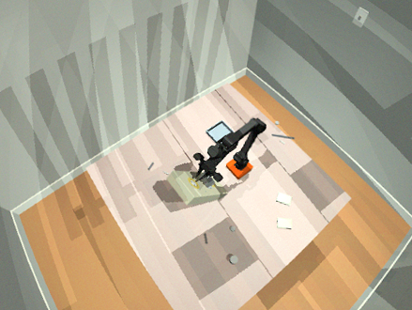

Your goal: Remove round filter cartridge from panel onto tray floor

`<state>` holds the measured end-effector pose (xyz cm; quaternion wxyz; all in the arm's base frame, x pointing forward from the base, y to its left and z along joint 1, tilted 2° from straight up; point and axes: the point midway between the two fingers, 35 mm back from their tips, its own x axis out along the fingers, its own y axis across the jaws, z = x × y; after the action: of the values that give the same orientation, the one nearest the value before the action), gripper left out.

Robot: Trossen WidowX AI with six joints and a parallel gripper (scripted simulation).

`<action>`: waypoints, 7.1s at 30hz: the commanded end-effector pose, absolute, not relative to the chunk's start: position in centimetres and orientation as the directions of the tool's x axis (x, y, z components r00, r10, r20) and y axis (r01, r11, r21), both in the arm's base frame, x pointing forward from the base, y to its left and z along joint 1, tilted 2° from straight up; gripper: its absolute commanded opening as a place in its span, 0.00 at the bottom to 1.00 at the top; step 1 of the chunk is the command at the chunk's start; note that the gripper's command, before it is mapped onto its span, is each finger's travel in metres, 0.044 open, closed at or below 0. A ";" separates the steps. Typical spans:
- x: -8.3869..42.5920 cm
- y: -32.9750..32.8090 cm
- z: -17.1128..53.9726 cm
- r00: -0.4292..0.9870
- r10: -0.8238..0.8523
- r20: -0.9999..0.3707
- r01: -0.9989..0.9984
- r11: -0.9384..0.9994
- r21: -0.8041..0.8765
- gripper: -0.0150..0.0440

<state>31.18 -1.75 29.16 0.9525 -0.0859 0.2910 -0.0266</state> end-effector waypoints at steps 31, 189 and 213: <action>33.6 -2.0 27.4 0.829 -0.098 -0.550 -0.005 0.983 -0.182 0.42; 35.8 -2.2 25.9 0.830 -0.098 -0.549 0.557 0.175 0.812 0.25; 35.8 -2.2 25.9 0.830 -0.098 -0.549 0.557 0.175 0.812 0.25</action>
<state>35.00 -2.30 26.23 0.7408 0.6038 0.1900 -0.2249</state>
